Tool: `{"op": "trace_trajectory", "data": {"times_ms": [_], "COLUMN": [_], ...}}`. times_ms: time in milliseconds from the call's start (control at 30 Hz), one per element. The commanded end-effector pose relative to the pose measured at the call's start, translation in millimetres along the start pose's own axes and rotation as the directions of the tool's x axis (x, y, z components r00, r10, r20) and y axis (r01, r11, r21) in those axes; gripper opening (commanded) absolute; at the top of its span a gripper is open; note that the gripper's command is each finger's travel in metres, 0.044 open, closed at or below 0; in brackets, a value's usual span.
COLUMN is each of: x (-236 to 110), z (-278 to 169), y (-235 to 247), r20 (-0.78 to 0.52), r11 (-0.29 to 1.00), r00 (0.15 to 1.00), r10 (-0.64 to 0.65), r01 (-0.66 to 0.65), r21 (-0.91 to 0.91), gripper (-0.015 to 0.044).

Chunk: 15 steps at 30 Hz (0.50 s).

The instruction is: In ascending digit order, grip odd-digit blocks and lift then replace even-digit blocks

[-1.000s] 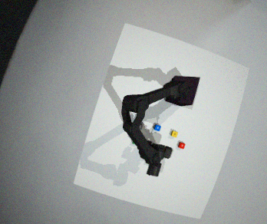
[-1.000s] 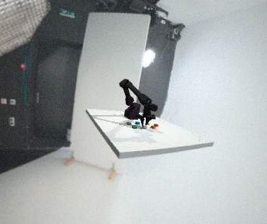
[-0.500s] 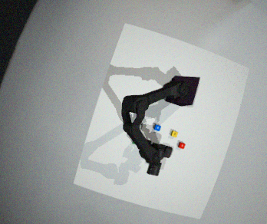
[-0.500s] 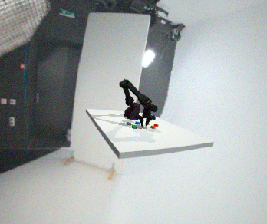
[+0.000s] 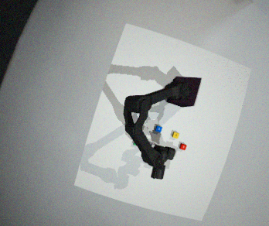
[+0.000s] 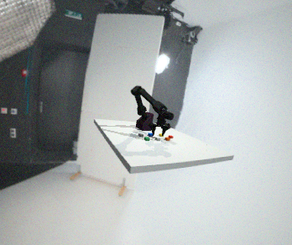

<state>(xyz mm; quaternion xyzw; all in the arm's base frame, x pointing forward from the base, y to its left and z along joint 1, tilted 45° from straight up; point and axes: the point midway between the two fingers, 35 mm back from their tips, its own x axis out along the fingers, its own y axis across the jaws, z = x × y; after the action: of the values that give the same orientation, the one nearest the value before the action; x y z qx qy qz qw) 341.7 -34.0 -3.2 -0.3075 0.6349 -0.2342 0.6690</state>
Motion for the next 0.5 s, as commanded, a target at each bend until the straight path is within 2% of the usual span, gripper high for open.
{"op": "trace_trajectory", "data": {"times_ms": [0, 67, 100, 267, 400, 467], "x": [-14.5, -14.5, -17.7, -92.0, -95.4, -95.4], "z": [3.1, 3.1, 3.5, 2.8, 2.3, 2.3], "y": [-3.2, -3.2, -3.0, -2.6, -2.8, -2.8], "r20": [0.012, 0.012, 0.012, 0.011, 0.011, 0.011], "r11": [1.0, 1.0, 1.0, 1.0, 1.0, 1.0], "r00": [1.0, 1.0, 1.0, 1.0, 1.0, 1.0], "r10": [0.002, 0.002, 0.002, 0.006, 0.005, 0.005], "r01": [-0.002, -0.002, -0.003, -0.006, -0.006, -0.006], "r21": [0.016, 0.016, 0.016, 0.016, 0.016, 0.016], "gripper": [0.04, 0.04, 0.0374, 0.0242, 0.0138, 0.012]}}
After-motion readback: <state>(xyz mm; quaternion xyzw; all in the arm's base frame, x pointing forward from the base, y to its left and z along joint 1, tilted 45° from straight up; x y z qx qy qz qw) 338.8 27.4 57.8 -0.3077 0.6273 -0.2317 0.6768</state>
